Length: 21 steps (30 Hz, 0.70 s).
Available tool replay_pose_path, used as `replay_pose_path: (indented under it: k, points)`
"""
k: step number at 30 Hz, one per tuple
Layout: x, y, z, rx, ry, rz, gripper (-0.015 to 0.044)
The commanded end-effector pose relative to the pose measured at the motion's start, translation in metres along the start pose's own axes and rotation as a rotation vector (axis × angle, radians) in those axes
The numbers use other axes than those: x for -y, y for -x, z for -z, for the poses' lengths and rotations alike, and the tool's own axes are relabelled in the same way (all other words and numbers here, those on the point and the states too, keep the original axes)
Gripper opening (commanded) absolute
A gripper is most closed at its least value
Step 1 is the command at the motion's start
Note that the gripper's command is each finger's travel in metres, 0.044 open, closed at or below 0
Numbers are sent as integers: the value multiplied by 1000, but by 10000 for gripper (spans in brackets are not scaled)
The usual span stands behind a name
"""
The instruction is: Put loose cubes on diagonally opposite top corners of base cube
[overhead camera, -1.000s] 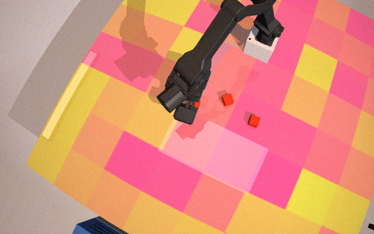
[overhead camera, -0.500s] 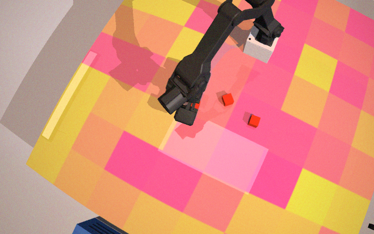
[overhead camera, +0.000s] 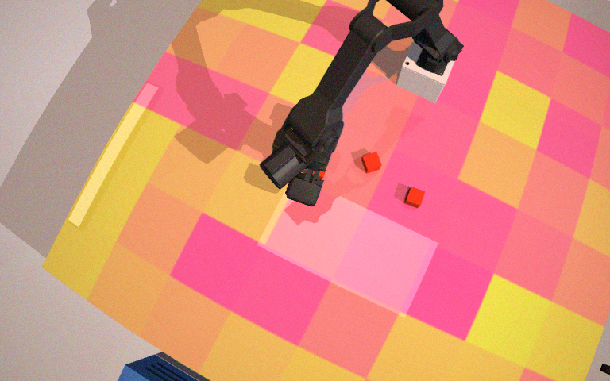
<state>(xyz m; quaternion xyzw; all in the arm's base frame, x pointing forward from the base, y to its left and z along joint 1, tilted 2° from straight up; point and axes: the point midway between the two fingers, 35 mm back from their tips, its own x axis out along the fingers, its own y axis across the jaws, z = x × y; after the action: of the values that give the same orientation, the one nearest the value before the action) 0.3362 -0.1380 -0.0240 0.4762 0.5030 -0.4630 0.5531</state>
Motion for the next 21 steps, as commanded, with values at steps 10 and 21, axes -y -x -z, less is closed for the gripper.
replay_pose_path:
  k: [10, 21]
  points:
    - [2, 0, 1, -2, 6, 14, 105]
    - [-2, 33, -1, -2, 6, 13, 105]
